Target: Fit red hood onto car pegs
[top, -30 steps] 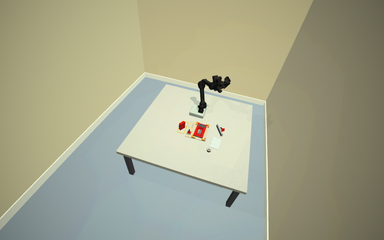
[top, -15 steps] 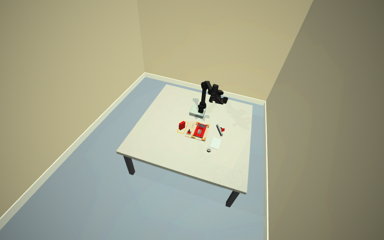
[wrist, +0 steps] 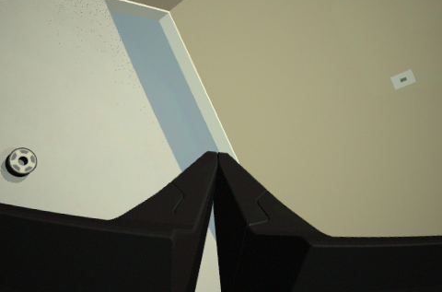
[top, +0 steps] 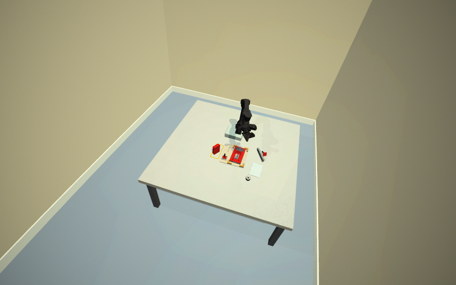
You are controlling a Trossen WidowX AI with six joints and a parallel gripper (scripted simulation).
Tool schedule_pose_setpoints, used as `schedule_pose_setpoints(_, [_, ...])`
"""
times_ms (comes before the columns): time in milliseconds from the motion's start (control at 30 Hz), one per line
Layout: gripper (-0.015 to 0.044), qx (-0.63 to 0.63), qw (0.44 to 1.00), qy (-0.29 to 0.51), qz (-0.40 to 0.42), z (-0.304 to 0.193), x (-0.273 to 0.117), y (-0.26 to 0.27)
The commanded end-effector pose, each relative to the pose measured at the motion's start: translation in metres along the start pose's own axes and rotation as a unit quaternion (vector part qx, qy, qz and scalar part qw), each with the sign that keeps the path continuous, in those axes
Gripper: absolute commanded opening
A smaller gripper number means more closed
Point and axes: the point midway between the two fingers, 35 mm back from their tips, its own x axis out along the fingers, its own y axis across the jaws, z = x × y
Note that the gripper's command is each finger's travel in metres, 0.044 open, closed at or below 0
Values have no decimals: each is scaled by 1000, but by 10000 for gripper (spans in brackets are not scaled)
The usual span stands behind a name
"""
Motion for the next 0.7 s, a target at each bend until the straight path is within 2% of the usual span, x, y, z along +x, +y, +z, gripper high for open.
schedule_pose_setpoints(0, [0, -94, 992, 74, 42, -48, 13, 6])
schedule_pose_setpoints(200, [0, -240, 948, 152, 144, -119, 18, 19])
schedule_pose_setpoints(367, [0, -343, 887, 182, 251, -175, 10, 32])
schedule_pose_setpoints(533, [0, -424, 808, 173, 371, -229, -8, 47])
schedule_pose_setpoints(667, [0, -472, 739, 132, 462, -265, -29, 61])
